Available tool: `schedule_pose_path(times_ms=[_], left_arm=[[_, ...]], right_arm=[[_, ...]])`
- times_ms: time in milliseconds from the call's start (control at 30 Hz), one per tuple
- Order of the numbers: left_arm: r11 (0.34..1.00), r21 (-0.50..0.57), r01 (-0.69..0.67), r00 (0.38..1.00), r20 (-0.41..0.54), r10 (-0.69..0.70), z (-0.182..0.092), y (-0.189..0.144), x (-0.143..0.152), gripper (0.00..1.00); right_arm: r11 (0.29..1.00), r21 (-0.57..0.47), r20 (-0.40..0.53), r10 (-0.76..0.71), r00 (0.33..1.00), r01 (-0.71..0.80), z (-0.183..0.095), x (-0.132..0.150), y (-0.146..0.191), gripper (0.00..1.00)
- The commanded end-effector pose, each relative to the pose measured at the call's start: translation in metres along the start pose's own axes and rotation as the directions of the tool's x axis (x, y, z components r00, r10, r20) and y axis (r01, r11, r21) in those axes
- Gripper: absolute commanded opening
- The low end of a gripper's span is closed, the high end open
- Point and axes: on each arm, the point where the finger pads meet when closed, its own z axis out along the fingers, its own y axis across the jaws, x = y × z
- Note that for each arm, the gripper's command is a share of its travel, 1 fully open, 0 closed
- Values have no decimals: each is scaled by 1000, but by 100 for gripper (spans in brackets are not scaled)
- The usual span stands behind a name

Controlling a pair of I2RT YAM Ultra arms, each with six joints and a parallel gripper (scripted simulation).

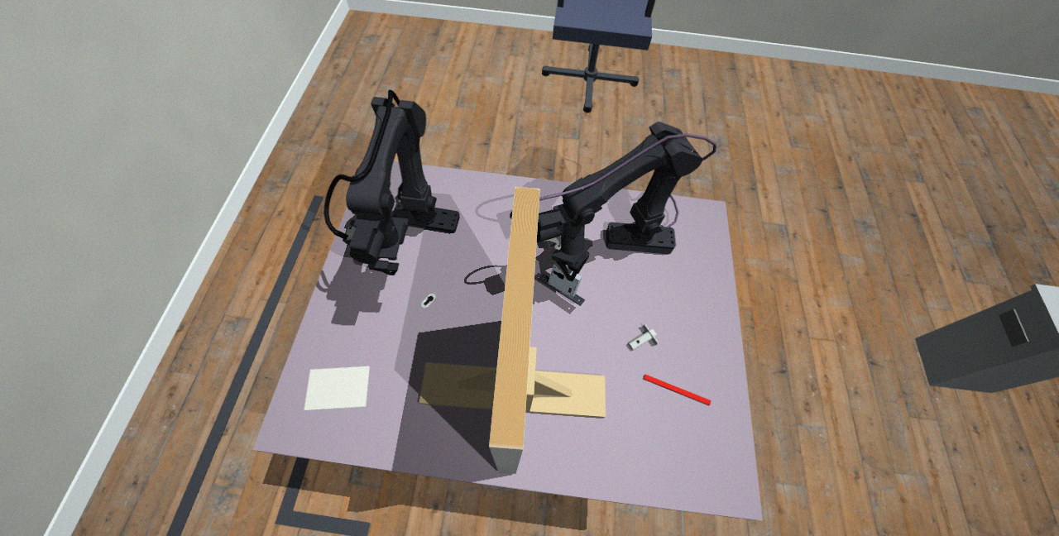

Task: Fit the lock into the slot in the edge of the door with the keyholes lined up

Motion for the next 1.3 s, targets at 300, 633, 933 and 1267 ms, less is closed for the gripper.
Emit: schedule_pose_path(times_ms=[300, 633, 933, 1267], left_arm=[[984, -167, 66, 998, 13, -65, -12, 18, 1, 10], [968, -235, 85, 996, 14, -84, -10, 13, 2, 10], [952, -286, 106, 994, 22, -104, -10, 13, 2, 10], [924, -357, 139, 990, 39, -134, -12, 12, 3, 10]], right_arm=[[1000, -3, 7, 0, 1000, 0, -3, 0, -1, 100], [1000, -3, 7, 0, 1000, 0, -3, 0, -1, 100], [1000, -3, 7, 0, 1000, 0, -3, 0, -1, 100], [1000, -3, 7, 0, 1000, 0, -3, 0, -1, 100]])
